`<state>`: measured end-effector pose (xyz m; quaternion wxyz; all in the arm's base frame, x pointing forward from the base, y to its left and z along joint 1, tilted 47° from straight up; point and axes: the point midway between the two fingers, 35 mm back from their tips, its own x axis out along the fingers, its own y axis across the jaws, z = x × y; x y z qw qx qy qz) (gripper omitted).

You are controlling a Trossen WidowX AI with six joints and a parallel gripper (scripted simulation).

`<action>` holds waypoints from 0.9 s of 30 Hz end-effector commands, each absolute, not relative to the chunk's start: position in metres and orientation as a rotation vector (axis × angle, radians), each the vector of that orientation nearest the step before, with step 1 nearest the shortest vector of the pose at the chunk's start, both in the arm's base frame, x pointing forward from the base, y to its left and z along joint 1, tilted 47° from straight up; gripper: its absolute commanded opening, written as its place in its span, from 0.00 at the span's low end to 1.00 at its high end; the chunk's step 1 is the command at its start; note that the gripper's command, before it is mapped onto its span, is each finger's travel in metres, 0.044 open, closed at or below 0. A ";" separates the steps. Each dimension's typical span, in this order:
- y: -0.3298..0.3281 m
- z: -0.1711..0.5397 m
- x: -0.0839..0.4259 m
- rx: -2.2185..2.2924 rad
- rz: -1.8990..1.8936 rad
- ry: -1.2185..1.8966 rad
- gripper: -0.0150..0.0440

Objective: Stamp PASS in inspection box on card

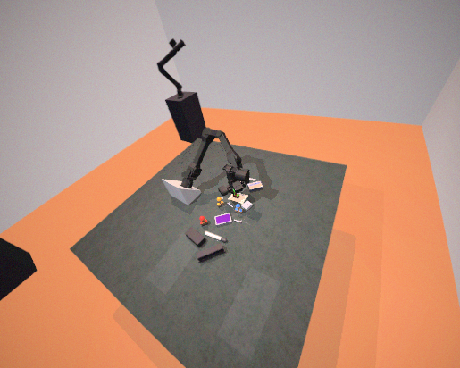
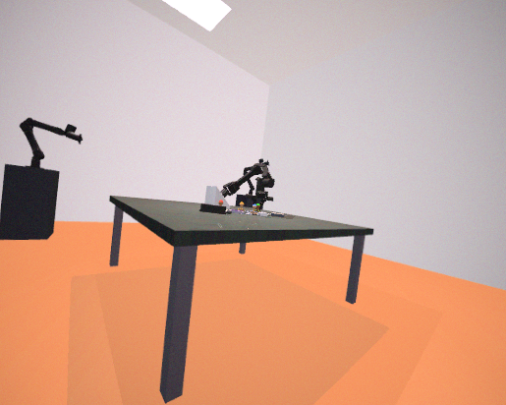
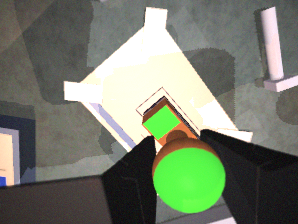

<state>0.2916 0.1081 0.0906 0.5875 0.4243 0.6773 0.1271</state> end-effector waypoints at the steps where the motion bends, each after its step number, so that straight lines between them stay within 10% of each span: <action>1: 0.109 0.090 0.292 0.995 0.295 1.579 0.25; 27: 0.111 0.088 0.292 0.995 0.295 1.579 0.25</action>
